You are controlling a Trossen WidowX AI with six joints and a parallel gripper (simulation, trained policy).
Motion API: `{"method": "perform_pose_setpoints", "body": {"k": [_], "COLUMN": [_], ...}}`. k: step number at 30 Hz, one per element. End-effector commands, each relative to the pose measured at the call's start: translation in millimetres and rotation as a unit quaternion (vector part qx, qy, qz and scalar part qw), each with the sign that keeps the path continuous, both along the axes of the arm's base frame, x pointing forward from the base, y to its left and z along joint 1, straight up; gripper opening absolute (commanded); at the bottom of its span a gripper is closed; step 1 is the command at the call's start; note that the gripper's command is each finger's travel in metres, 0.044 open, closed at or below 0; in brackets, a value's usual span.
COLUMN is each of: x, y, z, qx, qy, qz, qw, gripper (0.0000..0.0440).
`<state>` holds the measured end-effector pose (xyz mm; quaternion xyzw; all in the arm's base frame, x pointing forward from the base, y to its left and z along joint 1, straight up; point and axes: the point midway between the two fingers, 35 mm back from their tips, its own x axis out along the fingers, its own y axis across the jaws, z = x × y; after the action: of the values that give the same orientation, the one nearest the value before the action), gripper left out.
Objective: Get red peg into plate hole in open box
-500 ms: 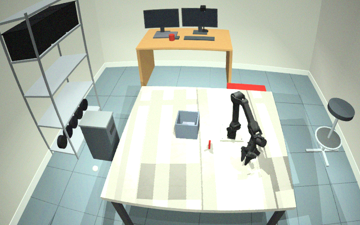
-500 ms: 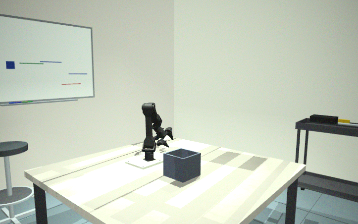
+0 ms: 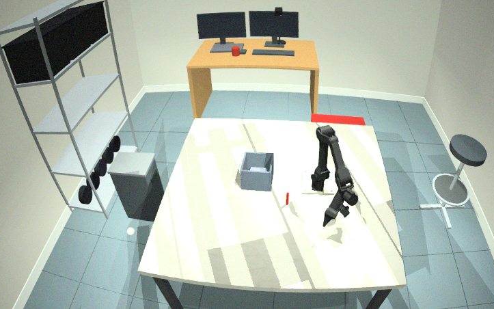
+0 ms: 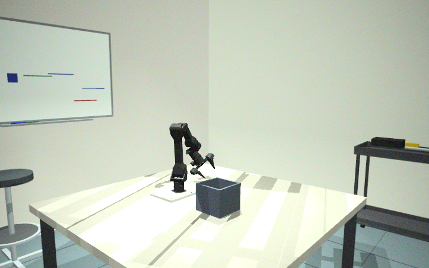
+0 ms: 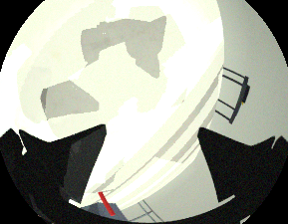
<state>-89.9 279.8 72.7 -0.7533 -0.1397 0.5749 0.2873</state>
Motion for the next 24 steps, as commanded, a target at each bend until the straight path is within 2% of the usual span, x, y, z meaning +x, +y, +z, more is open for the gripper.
{"method": "perform_pose_setpoints", "body": {"k": [1,12,18,24], "x": [9.2,43.7,62.1,80.3], "y": [1.9,5.2,5.9,5.8], "z": [2.8,5.4,7.5,9.9], "qx": [0.009,0.039,0.058,0.080], "qy": [0.028,0.107,0.146,0.182], "qz": [-0.049,-0.219,-0.309,-0.395], "qw": [0.998,0.969,0.938,0.897], "gripper": [0.0440,0.0440,0.0440,0.0440]}}
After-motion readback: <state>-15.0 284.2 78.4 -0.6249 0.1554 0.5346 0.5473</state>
